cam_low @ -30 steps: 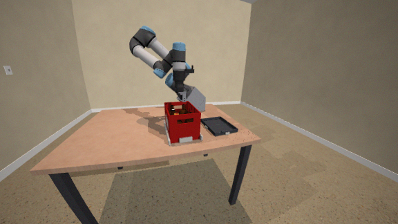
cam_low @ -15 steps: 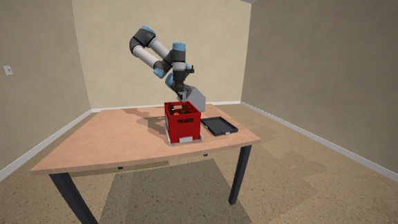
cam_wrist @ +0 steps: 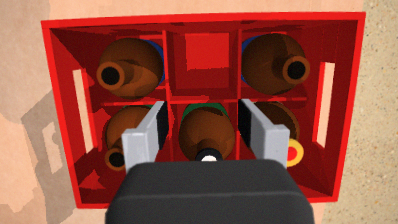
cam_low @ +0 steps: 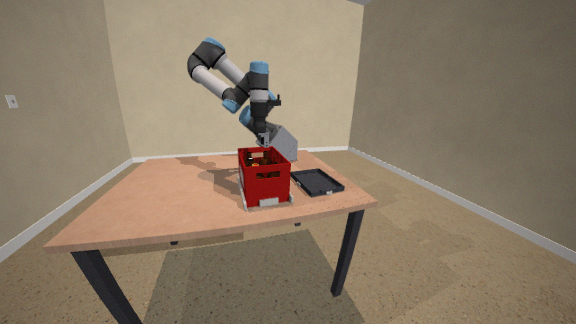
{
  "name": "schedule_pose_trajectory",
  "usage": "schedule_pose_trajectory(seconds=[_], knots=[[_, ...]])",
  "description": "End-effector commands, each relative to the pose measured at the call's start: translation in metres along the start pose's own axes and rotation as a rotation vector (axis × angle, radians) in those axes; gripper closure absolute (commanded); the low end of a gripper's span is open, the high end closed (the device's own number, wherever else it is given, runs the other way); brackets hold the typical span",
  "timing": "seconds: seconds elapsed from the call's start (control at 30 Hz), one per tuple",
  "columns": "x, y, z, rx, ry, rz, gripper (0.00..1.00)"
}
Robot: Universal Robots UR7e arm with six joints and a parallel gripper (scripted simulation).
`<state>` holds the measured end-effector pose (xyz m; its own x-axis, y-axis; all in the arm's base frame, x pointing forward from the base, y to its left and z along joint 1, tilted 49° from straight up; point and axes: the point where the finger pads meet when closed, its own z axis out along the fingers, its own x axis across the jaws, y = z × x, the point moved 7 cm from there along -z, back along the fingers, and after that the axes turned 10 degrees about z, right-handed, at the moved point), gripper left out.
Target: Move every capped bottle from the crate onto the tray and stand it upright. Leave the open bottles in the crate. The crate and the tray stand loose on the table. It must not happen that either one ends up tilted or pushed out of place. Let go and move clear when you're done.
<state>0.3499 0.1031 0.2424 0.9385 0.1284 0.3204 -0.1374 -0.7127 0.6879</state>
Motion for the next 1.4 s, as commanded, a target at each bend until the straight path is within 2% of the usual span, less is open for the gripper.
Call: schedule_pose_trajectory(seconds=[0.0,0.33,0.83,0.9,0.93,1.37], knots=[[0.000,0.000,0.000,0.000,0.001,0.000,0.00],[0.000,0.000,0.000,0.000,0.001,0.000,0.00],[0.013,0.048,0.006,0.000,0.001,-0.192,0.00],[0.013,0.048,0.006,0.000,0.001,-0.192,0.00],[0.012,0.041,0.005,-0.006,-0.004,-0.168,0.00],[0.017,0.059,0.009,-0.004,-0.003,-0.334,0.00]])
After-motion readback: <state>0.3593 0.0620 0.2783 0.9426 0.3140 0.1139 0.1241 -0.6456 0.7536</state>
